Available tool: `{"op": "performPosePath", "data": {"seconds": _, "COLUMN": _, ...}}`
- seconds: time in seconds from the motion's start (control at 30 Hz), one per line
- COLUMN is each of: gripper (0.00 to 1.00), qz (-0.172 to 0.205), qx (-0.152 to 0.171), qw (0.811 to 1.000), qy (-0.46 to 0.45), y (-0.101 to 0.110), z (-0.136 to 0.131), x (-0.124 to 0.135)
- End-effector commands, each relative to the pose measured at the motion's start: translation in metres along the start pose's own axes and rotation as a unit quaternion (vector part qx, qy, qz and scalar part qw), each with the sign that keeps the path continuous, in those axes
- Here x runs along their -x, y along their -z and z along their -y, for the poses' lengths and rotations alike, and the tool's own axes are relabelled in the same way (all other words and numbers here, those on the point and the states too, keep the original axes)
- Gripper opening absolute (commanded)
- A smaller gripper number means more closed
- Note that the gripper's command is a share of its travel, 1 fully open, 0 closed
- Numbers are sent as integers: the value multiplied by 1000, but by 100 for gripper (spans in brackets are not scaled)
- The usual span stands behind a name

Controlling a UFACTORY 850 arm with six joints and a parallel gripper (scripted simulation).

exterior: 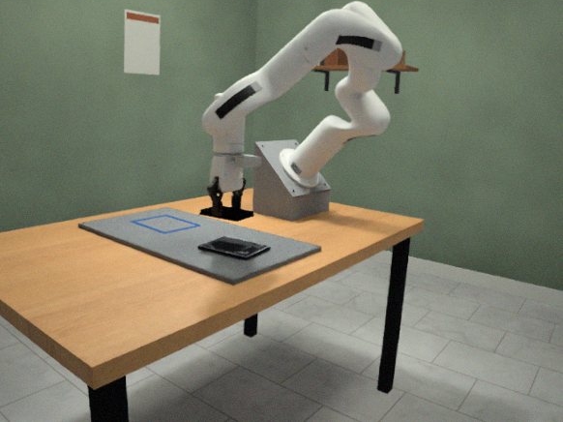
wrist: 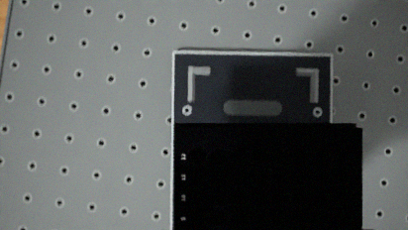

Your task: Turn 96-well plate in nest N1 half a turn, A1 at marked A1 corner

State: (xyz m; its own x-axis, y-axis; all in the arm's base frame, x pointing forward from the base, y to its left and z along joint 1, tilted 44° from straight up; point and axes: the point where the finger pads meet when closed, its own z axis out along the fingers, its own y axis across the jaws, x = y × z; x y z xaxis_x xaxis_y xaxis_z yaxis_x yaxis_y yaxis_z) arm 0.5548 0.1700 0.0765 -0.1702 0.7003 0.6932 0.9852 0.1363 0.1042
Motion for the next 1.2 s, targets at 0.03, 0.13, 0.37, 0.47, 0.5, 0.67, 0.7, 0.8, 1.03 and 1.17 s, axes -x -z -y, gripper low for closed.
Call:
{"op": "performPosePath", "data": {"seconds": 0.03, "gripper": 0, "qz": 1, "qx": -4, "qw": 1000, "qy": -4, "y": 2, "z": -6, "x": -21}}
{"op": "performPosePath", "data": {"seconds": 0.13, "gripper": 0, "qz": 1, "qx": -4, "qw": 1000, "qy": -4, "y": 2, "z": -9, "x": -31}}
{"op": "performPosePath", "data": {"seconds": 0.37, "gripper": 0, "qz": 1, "qx": -4, "qw": 1000, "qy": -4, "y": 2, "z": -10, "x": -35}}
{"op": "performPosePath", "data": {"seconds": 0.47, "gripper": 0, "qz": 1, "qx": -4, "qw": 1000, "qy": -4, "y": 2, "z": -10, "x": -35}}
{"op": "performPosePath", "data": {"seconds": 0.5, "gripper": 0, "qz": 1, "qx": -4, "qw": 1000, "qy": -4, "y": 2, "z": -10, "x": -35}}
{"op": "performPosePath", "data": {"seconds": 0.67, "gripper": 0, "qz": 1, "qx": -4, "qw": 1000, "qy": -4, "y": 2, "z": -10, "x": -34}}
{"op": "performPosePath", "data": {"seconds": 0.7, "gripper": 0, "qz": 1, "qx": -4, "qw": 1000, "qy": -4, "y": 2, "z": -10, "x": -34}}
{"op": "performPosePath", "data": {"seconds": 0.8, "gripper": 0, "qz": 1, "qx": -4, "qw": 1000, "qy": -4, "y": 2, "z": -10, "x": -34}}
{"op": "performPosePath", "data": {"seconds": 1.03, "gripper": 0, "qz": 1, "qx": -4, "qw": 1000, "qy": -4, "y": 2, "z": -10, "x": -34}}
{"op": "performPosePath", "data": {"seconds": 1.17, "gripper": 0, "qz": 1, "qx": -4, "qw": 1000, "qy": -4, "y": 2, "z": -10, "x": -34}}
